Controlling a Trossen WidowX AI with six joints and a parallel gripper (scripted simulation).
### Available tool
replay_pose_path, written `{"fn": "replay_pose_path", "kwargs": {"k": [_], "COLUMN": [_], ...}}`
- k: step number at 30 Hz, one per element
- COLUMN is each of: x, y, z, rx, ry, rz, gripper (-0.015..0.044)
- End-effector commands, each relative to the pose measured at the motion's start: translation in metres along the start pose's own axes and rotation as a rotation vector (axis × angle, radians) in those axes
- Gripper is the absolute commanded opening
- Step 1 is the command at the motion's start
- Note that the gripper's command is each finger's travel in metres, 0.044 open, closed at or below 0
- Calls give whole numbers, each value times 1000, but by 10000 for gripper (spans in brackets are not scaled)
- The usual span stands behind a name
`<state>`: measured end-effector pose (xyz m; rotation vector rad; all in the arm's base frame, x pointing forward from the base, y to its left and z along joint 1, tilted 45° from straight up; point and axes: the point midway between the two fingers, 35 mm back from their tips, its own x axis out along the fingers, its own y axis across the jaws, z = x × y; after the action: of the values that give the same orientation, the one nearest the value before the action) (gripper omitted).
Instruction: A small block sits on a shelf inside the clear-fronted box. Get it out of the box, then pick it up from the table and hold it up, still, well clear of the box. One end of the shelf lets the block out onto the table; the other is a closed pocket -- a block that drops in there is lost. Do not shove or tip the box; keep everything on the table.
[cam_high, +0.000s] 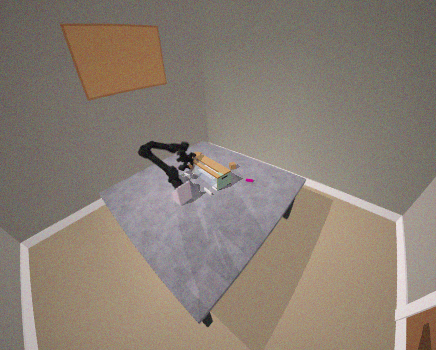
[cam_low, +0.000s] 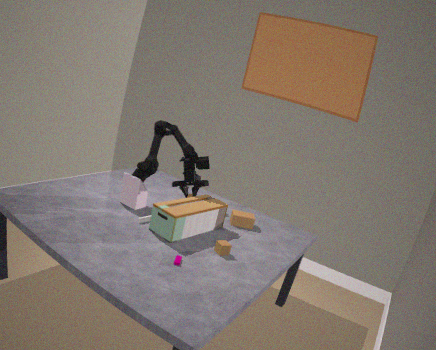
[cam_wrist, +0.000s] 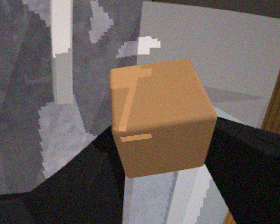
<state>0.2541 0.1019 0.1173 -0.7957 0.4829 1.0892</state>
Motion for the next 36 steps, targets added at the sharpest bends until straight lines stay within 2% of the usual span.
{"fn": "replay_pose_path", "kwargs": {"k": [1,36], "x": [-3,-27], "y": [0,3], "z": [-3,-25], "rx": [176,1650], "ry": [-8,-36], "rz": [9,90], "gripper": [0,0]}}
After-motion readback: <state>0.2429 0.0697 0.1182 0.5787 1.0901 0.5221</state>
